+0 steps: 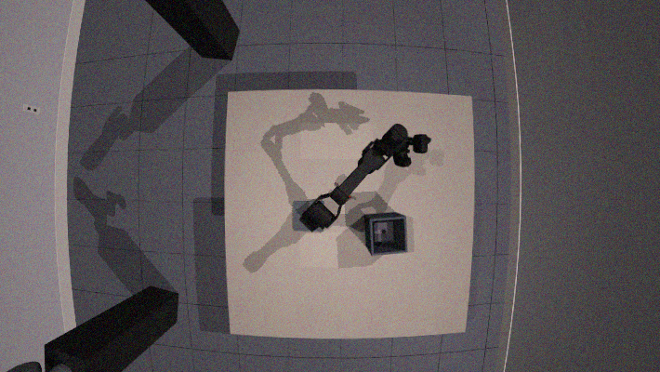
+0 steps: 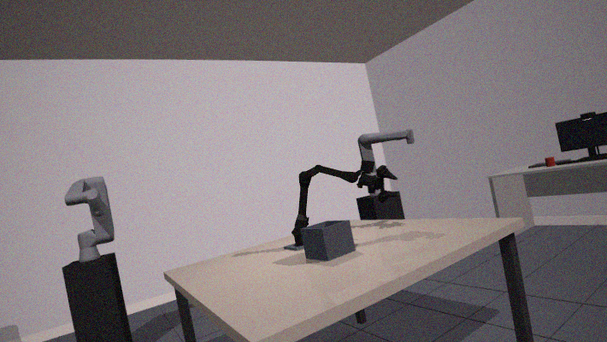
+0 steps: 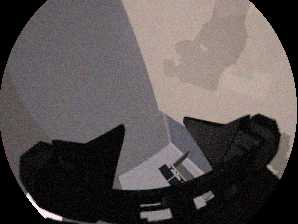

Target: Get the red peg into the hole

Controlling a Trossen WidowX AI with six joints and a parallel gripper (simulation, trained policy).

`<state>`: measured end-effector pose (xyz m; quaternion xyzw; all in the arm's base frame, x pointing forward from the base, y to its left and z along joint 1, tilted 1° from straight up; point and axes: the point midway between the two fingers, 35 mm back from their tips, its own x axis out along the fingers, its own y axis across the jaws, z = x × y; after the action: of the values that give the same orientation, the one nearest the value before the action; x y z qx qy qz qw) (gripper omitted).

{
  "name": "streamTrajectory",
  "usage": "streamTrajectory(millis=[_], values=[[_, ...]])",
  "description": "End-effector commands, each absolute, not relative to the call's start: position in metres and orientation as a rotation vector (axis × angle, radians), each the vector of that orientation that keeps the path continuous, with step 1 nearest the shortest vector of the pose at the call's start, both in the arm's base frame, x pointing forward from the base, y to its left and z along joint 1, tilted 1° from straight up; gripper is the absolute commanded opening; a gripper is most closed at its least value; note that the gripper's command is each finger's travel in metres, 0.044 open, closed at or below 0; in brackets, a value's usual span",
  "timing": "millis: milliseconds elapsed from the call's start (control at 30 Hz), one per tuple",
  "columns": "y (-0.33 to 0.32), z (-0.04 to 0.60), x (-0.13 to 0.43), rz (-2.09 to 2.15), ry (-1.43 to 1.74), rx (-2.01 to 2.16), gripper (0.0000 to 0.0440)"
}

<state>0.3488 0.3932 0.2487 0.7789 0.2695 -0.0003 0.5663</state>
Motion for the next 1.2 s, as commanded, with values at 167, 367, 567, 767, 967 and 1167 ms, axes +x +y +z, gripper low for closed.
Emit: streamTrajectory(millis=[167,367,567,767,967,1167], values=[[0.338,0.262,0.346,-0.082,0.776,1.601,0.0440],[0.292,0.265,0.329,-0.156,0.883,1.470,0.0440],[0.248,0.263,0.304,-0.237,0.985,1.373,0.0440],[0.212,0.252,0.275,-0.325,1.087,1.294,0.0440],[0.184,0.232,0.246,-0.422,1.195,1.219,0.0440],[0.165,0.208,0.216,-0.528,1.311,1.151,0.0440]])
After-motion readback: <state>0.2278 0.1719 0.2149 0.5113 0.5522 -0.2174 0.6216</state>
